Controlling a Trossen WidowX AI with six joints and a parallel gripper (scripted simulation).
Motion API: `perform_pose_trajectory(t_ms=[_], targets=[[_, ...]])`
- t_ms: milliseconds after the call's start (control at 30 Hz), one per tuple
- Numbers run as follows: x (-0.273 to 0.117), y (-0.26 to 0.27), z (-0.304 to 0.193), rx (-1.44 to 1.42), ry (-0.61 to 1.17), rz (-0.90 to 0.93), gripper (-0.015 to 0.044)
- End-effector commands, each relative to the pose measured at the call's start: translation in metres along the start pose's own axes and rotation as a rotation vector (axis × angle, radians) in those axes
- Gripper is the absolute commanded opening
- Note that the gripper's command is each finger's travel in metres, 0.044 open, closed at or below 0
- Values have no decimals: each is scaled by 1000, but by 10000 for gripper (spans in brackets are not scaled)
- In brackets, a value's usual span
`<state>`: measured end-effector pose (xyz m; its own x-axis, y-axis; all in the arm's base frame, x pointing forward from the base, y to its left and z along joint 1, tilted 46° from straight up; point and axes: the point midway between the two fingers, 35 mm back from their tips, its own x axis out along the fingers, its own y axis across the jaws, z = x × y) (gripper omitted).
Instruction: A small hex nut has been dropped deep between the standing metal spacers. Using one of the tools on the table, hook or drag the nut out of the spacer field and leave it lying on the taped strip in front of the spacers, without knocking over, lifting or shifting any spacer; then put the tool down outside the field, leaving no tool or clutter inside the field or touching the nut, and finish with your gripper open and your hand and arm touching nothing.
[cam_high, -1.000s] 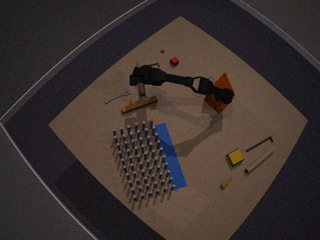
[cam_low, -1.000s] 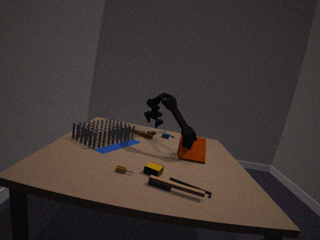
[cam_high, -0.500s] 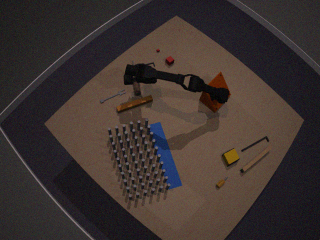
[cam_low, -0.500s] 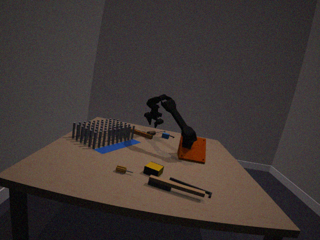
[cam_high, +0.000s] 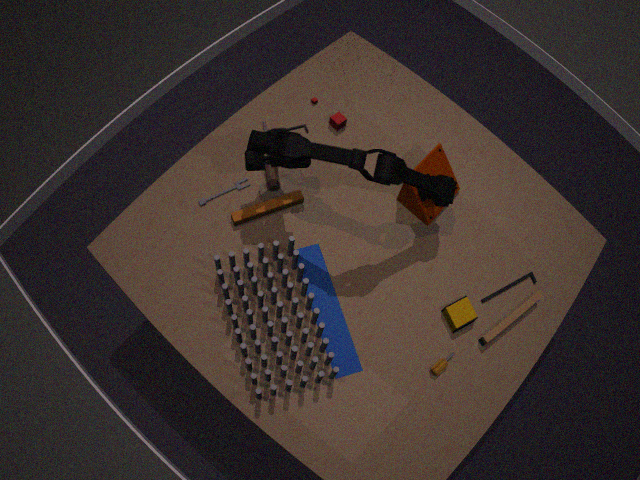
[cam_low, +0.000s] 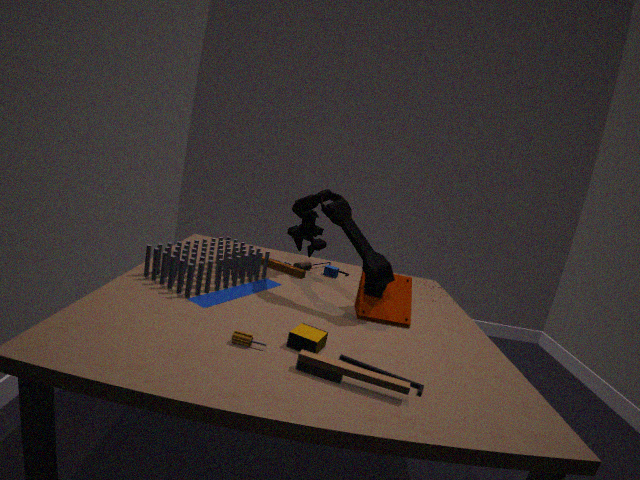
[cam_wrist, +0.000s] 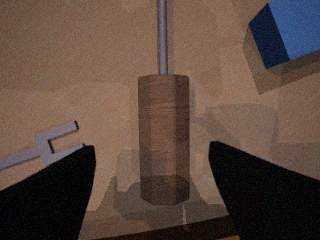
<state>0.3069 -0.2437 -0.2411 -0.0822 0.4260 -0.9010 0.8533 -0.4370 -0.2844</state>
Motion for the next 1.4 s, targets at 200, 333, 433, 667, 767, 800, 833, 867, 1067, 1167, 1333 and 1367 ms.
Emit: perform_pose_trajectory(t_ms=[200, 333, 433, 667, 767, 800, 833, 867, 1067, 1167, 1333, 1367], targets=[[18, -3, -6, 3, 7, -8, 280], [24, -4, -8, 3, 7, -8, 280], [29, -5, -10, 3, 8, -8, 280], [40, -7, -13, 2, 8, -9, 280], [45, -8, -14, 2, 9, -9, 280], [46, -8, -15, 2, 9, -9, 280], [48, -8, -15, 2, 9, -9, 280], [49, -9, -16, 2, 9, -9, 280], [59, -11, -18, 2, 10, -9, 280], [61, -11, -19, 2, 10, -9, 280], [61, -11, -19, 2, 10, -9, 208], [61, -11, -19, 2, 10, -9, 201]])
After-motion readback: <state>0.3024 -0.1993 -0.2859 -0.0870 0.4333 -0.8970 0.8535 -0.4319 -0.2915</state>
